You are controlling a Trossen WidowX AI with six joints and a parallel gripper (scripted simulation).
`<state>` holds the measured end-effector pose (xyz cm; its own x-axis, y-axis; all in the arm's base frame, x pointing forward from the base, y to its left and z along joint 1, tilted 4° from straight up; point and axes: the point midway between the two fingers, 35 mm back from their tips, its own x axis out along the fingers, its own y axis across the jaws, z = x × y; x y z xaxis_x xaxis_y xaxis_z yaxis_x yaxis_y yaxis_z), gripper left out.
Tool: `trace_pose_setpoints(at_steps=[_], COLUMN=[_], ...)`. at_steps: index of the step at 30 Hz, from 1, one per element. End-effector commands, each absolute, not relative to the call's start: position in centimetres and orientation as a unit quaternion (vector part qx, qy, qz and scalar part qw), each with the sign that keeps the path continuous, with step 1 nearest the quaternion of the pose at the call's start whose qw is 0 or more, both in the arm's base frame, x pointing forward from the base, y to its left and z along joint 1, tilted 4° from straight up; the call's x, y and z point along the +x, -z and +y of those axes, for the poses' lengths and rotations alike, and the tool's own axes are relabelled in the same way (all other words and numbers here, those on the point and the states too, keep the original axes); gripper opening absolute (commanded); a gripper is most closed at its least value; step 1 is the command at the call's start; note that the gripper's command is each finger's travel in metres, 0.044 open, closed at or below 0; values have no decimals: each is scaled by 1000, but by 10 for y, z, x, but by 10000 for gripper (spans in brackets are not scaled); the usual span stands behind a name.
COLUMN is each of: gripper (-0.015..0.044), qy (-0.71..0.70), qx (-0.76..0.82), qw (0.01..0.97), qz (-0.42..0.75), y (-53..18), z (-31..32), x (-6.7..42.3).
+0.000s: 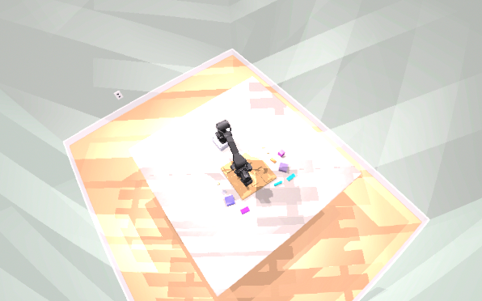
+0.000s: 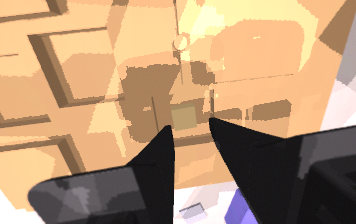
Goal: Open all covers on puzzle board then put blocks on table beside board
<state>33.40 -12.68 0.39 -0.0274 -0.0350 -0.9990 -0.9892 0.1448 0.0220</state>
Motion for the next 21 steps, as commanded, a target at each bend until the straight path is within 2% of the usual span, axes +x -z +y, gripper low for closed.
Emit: trace_pose_setpoints(at_steps=[1,21], gripper=[144,144], qy=[-463,-463], qx=[-462,-462], qw=[517,517], qz=[553,553], y=[3,13], z=[-126,-127], x=[331,330])
